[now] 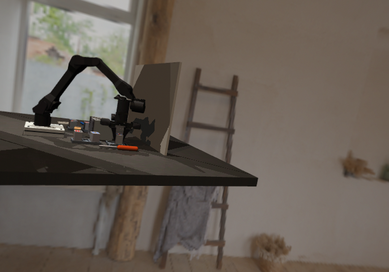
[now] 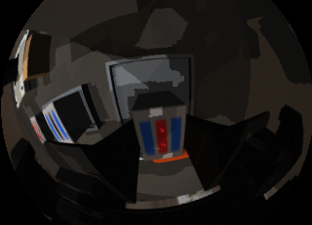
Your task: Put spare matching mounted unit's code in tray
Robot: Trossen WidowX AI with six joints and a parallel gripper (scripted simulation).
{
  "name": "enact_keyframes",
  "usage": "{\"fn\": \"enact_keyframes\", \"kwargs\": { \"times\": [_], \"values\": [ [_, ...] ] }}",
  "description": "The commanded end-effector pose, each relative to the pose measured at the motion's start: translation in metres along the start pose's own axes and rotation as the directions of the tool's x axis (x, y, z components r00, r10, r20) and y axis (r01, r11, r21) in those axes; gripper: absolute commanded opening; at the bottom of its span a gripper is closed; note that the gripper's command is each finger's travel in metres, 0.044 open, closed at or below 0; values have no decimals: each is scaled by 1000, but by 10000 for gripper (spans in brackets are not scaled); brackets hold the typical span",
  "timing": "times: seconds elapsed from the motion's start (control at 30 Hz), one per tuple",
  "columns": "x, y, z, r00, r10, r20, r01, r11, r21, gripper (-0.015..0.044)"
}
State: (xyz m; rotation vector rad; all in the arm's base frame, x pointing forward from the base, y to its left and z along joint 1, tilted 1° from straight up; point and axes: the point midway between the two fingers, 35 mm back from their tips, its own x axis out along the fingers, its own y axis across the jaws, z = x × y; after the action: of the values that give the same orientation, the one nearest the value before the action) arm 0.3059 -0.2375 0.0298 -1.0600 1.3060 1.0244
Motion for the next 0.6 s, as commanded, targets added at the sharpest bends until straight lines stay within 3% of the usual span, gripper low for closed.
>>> {"fn": "enact_keyframes", "kwargs": {
  "times": [0.0,0.5,0.57],
  "values": [
    [0,0,0,1000,0,0,0,1000,0,26],
    [0,0,0,1000,0,0,0,1000,0,420],
    [-2,0,0,1000,0,0,0,1000,0,440]
  ]
}}
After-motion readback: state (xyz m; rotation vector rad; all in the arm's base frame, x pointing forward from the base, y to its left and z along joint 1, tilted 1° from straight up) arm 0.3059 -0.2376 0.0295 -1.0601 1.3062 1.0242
